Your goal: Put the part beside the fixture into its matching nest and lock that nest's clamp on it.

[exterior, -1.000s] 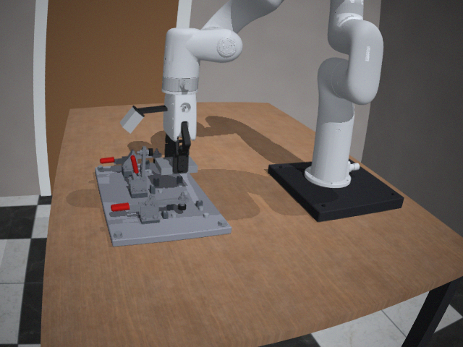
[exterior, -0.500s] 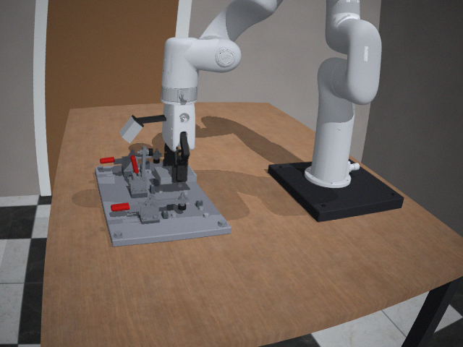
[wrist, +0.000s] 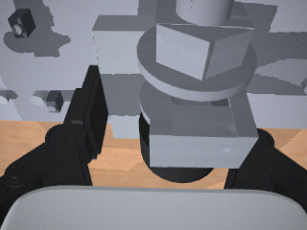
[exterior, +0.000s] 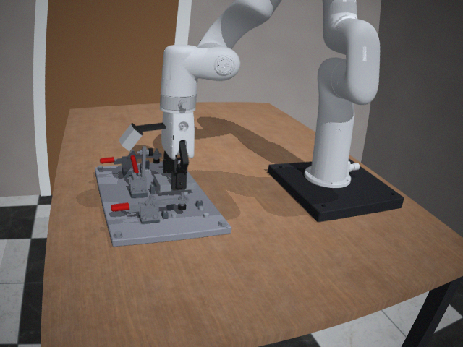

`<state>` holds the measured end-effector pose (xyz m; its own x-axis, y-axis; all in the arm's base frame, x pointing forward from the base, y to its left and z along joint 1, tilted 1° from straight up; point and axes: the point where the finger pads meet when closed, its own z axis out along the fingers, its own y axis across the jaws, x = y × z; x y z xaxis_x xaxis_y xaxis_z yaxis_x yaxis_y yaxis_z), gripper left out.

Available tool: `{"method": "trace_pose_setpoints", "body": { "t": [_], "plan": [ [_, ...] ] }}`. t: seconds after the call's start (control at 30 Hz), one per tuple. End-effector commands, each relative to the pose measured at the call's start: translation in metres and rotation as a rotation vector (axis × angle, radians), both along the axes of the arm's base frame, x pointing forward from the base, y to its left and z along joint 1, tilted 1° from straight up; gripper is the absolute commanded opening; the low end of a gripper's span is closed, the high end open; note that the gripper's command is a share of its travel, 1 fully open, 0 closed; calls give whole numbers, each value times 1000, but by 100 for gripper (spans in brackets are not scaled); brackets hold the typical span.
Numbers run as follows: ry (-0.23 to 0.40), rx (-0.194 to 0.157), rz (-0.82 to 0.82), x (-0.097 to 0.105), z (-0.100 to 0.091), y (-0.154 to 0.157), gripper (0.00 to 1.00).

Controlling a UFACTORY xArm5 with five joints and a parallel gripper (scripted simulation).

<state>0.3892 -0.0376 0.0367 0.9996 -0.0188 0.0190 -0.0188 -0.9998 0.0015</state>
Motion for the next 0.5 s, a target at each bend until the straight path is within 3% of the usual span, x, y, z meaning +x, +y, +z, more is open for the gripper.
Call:
{"method": "trace_pose_setpoints", "body": {
  "t": [0.0, 0.47],
  "plan": [
    [-4, 0, 0, 2, -2, 0, 0],
    [-4, 0, 0, 2, -4, 0, 0]
  ]
}}
